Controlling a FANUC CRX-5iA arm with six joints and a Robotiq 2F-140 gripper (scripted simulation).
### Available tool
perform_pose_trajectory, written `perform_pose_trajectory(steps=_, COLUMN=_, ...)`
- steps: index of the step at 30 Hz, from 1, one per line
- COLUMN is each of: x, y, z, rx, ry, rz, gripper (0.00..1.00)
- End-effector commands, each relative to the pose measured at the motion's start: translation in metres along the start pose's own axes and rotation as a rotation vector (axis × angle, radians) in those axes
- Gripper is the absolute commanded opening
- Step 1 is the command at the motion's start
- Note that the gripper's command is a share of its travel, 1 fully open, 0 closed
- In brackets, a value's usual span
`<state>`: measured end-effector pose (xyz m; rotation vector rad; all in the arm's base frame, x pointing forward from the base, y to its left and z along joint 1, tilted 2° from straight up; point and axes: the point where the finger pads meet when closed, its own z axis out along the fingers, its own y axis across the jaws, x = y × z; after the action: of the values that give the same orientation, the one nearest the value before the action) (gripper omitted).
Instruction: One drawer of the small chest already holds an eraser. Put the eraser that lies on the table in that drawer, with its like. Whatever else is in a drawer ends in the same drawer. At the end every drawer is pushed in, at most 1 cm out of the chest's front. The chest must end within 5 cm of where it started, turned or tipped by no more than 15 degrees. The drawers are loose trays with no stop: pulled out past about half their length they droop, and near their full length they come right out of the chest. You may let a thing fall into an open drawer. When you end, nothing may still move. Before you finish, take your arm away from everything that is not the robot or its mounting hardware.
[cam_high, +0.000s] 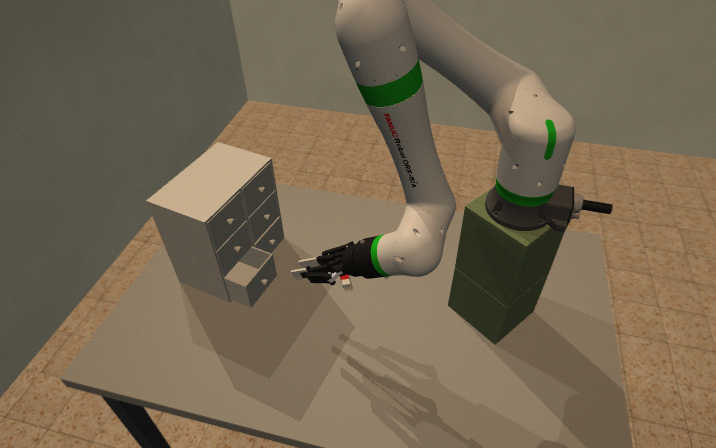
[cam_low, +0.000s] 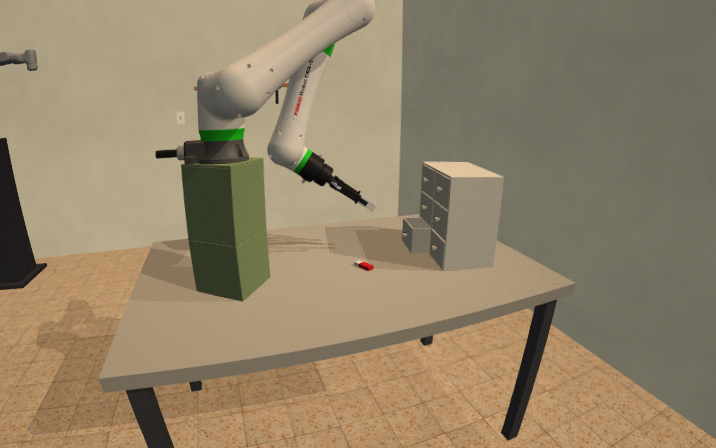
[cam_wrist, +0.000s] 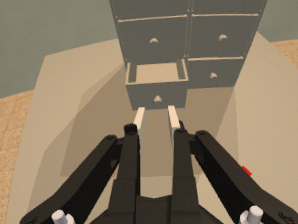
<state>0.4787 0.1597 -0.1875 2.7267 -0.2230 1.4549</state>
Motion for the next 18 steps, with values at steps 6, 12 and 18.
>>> perform_pose_trajectory(steps=6, x=0.005, y=0.000, z=-0.039, rx=0.000, ry=-0.332, rz=-0.002, gripper=0.20)
perform_pose_trajectory(steps=12, x=0.011, y=0.000, z=-0.068, rx=-0.001, ry=-0.584, rz=-0.002, gripper=0.20)
perform_pose_trajectory(steps=18, x=0.014, y=-0.001, z=-0.073, rx=-0.001, ry=-0.637, rz=-0.002, gripper=0.20)
